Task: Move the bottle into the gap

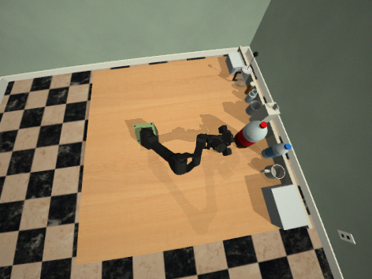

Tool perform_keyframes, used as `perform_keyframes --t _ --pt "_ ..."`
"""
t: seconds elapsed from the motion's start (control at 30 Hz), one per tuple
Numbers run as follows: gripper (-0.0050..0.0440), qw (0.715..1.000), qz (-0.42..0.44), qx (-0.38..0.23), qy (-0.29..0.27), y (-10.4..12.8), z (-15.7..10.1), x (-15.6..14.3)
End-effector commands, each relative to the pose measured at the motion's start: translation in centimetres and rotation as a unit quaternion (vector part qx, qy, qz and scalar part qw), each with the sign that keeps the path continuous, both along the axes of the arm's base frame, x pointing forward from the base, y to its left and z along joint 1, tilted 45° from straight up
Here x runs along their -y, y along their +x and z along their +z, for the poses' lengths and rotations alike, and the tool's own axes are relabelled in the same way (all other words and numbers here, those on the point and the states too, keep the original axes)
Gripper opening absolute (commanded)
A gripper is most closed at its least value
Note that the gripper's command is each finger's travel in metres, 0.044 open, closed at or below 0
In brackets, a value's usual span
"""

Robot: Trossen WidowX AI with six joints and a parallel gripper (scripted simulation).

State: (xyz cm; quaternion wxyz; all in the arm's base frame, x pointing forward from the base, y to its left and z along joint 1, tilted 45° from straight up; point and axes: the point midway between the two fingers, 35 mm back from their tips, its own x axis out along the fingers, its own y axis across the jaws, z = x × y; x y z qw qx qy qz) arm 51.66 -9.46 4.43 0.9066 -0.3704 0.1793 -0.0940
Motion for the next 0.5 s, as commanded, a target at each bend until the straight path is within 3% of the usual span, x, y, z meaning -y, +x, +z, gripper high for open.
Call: perform_keyframes --t 0.0,0.47 --pt "-0.005 1.0 0.002 0.01 0.001 0.5 0.7 -0.2" --pt "-0.005 1.0 0.002 0.009 0.001 1.6 0.7 -0.3"
